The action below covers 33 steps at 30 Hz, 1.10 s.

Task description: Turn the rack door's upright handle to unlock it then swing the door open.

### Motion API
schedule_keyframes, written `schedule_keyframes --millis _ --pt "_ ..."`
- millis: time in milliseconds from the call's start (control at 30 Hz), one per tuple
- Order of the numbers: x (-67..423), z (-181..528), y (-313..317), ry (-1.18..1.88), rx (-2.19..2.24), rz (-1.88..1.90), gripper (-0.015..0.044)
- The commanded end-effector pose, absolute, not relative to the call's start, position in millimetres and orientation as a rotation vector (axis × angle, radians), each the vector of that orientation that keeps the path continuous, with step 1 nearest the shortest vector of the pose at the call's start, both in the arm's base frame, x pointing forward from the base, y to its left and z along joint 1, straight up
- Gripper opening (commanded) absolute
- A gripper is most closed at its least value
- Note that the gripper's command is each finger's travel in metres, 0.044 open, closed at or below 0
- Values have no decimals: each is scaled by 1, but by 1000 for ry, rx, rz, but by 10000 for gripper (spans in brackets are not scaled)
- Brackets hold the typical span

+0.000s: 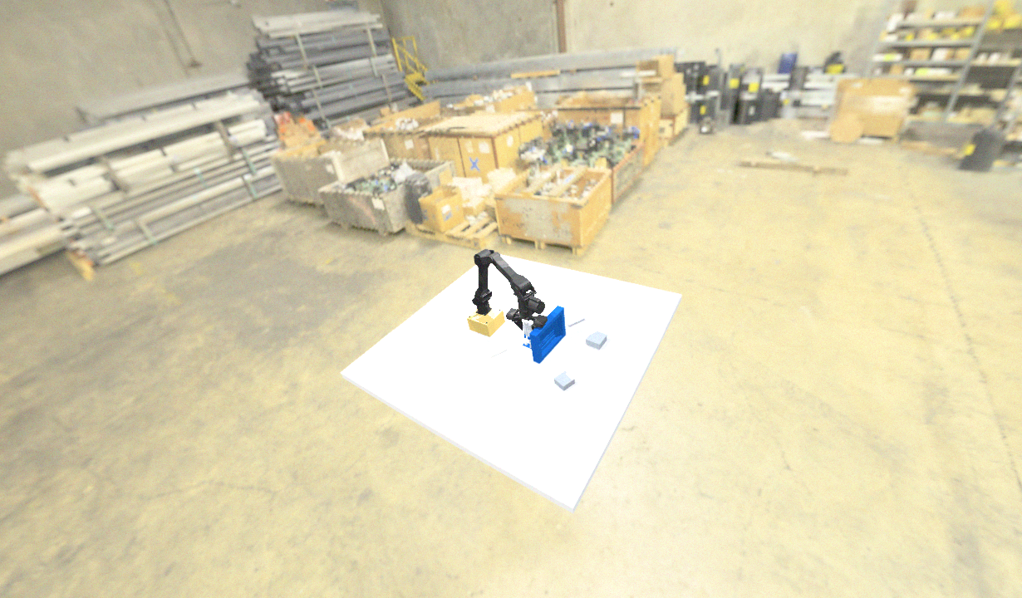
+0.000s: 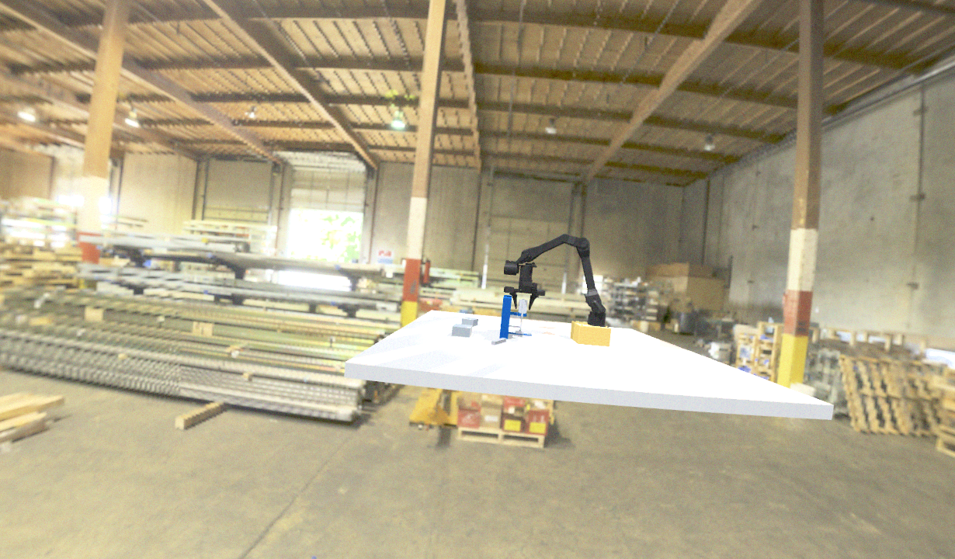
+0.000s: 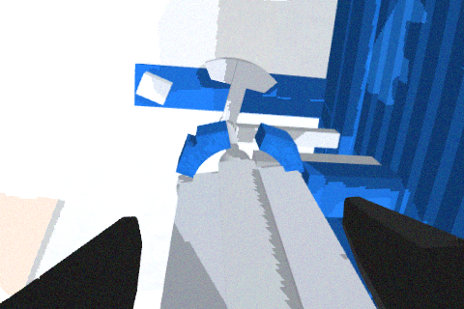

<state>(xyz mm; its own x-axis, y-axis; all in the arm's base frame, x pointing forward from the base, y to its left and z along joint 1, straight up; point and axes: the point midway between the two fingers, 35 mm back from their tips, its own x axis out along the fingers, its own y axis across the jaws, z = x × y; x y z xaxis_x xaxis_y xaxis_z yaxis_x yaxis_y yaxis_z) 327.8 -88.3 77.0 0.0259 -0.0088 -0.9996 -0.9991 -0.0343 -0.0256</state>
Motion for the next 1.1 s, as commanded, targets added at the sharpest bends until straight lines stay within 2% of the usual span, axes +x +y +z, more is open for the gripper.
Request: schedule_keyframes --millis 0,233,667,1067 --pt "328 77 -88 1165 -1274 1229 295" --pt "328 77 -88 1165 -1274 1229 112" --pt "328 77 -88 1165 -1274 1229 25" --pt "323 77 -85 1234 -1161 1120 24"
